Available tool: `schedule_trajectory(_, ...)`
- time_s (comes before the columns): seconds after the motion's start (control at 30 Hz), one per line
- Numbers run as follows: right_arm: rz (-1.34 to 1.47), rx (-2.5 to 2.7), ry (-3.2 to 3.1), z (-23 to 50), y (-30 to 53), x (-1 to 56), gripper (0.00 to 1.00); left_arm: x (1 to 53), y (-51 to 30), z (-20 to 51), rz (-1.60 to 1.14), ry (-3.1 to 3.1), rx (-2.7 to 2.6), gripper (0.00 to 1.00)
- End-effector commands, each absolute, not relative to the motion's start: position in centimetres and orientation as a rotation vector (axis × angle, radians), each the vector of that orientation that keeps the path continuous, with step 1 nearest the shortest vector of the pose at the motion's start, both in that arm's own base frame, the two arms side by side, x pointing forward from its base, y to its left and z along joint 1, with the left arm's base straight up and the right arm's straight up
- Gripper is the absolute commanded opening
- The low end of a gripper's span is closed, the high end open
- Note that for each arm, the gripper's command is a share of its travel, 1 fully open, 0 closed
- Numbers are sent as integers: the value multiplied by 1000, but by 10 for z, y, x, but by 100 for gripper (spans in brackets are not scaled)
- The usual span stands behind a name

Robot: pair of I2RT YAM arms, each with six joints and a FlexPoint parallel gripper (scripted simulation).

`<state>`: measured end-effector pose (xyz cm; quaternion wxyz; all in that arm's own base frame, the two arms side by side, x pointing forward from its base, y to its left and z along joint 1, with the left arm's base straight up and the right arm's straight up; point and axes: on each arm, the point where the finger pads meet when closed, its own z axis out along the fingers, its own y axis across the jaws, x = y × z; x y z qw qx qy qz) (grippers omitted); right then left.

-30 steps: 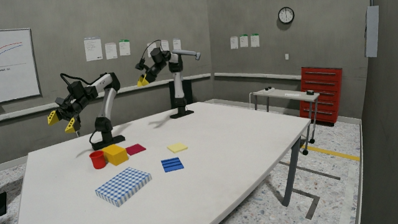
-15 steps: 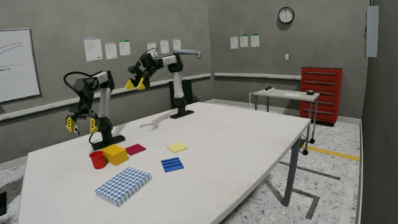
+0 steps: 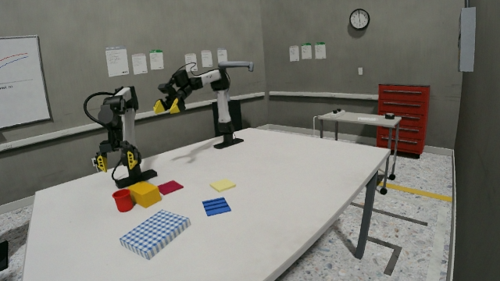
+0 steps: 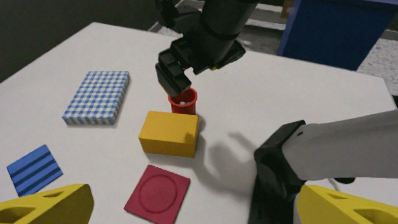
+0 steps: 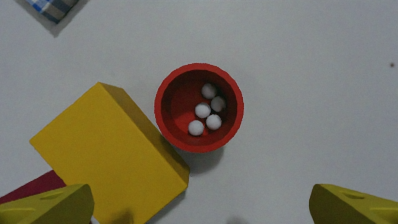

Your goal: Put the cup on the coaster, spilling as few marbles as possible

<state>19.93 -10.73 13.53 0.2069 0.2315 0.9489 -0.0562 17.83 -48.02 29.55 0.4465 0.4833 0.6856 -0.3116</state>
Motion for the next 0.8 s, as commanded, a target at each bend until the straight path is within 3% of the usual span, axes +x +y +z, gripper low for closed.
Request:
schedule_trajectory(0.0,-152,651,2613,147,-109,206,100,181,-475,312,-790,1664,1148,100)
schedule_trajectory(0.1,-152,651,2613,147,-109,206,100,181,-475,312,-790,1664,1148,100)
schedule_trajectory(0.13,-148,654,2628,145,-108,203,95,181,-475,312,-790,1664,1148,100)
schedule_trajectory(0.77,-34,680,2983,99,-123,231,95,181,-475,312,-790,1664,1148,100)
